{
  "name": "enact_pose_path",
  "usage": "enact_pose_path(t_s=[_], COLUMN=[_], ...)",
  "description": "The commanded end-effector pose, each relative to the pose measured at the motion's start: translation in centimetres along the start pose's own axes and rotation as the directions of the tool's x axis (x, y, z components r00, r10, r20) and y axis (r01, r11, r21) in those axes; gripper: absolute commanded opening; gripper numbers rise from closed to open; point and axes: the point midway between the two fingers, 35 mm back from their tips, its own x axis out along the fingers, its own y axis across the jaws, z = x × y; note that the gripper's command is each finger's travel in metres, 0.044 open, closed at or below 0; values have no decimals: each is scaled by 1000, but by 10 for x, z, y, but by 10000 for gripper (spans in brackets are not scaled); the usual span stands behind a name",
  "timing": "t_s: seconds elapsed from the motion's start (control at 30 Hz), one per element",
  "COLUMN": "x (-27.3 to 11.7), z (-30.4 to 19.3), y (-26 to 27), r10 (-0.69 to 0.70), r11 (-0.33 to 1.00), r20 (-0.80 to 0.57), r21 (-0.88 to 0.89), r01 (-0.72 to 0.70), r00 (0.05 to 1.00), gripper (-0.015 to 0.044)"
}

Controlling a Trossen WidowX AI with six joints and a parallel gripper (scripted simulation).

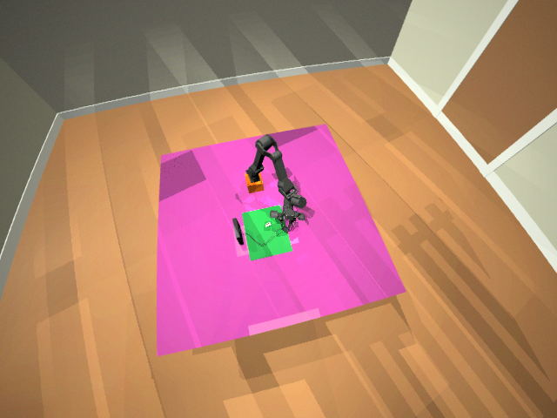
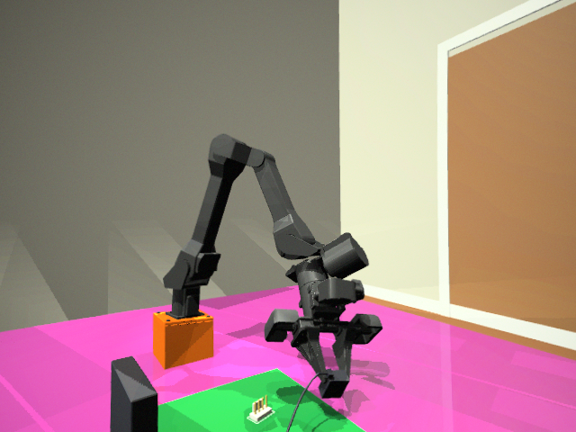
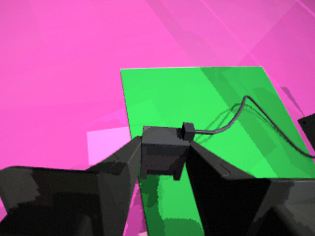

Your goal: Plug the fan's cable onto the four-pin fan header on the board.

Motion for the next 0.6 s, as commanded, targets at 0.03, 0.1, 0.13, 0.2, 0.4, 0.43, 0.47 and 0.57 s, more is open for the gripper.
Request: enact_pose_path(t_s=[0.03,0.1,0.13,0.2,0.4,0.43,0.47,0.57], x=[-1,-2,-2,-3,-6,-6,-7,-8], z=[-3,-4,-4,-4,-6,-6,-6,-7], y=[-2,-2,-2,-1,-2,-2,-2,-2], r10=[-12,-13,-13,-15,-18,-19,-20,-22], r11=[1000,1000,1000,1000,1000,1000,1000,1000], r20=[38,54,62,78,124,132,140,162], r21=[-6,-5,-4,-2,5,7,8,12], r01=[12,13,14,15,18,18,19,20], r00=[999,998,998,997,992,991,990,986], gripper=[0,0,0,0,0,0,0,0])
